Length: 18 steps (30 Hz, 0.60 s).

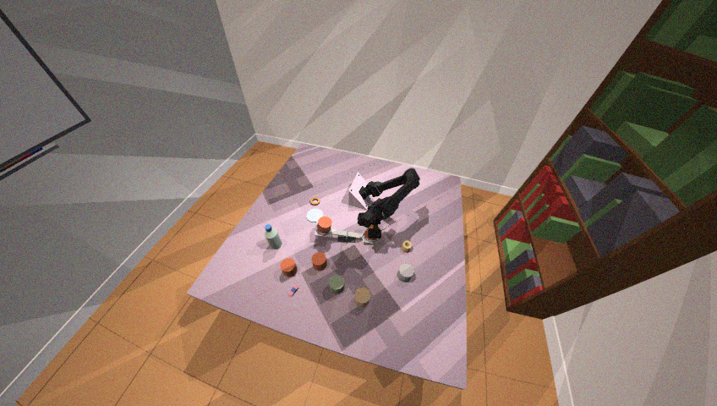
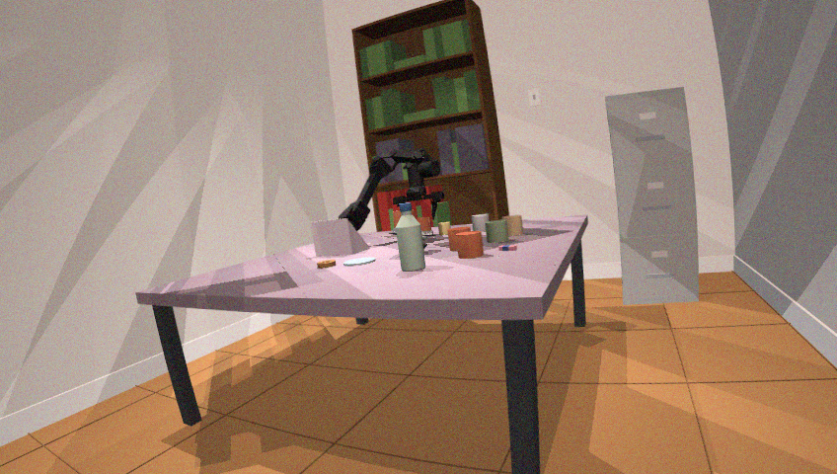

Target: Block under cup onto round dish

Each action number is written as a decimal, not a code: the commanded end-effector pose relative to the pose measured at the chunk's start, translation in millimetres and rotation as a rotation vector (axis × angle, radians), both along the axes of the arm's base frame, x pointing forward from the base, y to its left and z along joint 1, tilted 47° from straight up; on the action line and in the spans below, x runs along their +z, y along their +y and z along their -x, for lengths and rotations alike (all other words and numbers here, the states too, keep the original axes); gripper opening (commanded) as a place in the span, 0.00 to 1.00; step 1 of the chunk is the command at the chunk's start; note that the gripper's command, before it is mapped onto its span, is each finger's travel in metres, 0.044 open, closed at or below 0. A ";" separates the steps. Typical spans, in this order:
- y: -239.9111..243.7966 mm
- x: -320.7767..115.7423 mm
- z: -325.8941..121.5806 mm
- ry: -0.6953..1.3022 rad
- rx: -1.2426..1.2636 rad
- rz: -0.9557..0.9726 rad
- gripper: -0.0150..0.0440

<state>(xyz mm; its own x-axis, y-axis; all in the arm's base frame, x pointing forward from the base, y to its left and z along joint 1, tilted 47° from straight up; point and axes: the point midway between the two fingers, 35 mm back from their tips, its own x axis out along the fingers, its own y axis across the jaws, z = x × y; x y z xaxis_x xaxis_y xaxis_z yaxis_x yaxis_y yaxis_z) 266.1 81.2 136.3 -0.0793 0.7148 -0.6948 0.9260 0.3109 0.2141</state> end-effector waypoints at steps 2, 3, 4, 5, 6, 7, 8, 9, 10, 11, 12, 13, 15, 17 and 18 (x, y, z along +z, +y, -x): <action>5.7 -4.3 1.7 0.004 -0.003 -0.003 1.00; 6.8 -5.4 1.8 0.004 -0.003 -0.003 1.00; 8.0 -6.5 2.0 0.004 -0.003 -0.003 1.00; 9.2 -7.6 2.2 0.004 -0.003 -0.003 1.00; 10.3 -8.6 2.3 0.004 -0.003 -0.003 1.00; 11.5 -9.7 2.5 0.004 -0.003 -0.003 1.00; 12.7 -10.8 2.7 0.004 -0.003 -0.003 1.00; 13.9 -11.8 3.0 0.004 -0.003 -0.004 1.00; 15.0 -12.9 3.2 0.004 -0.003 -0.004 1.00; 16.2 -14.0 3.4 0.004 -0.003 -0.004 1.00; 17.4 -15.0 3.7 0.004 -0.003 -0.004 1.00; 18.5 -16.1 3.9 0.004 -0.003 -0.005 1.00; 20.9 -18.2 4.4 0.004 -0.003 -0.005 1.00; 23.2 -20.2 5.0 0.004 -0.003 -0.006 1.00; 24.4 -21.3 5.3 0.004 -0.002 -0.006 1.00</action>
<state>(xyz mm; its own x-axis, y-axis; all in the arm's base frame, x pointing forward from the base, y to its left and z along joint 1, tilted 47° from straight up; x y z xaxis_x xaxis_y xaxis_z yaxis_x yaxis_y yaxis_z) 262.7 102.3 117.1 -0.0790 0.7169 -0.6926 0.9258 0.3104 0.2157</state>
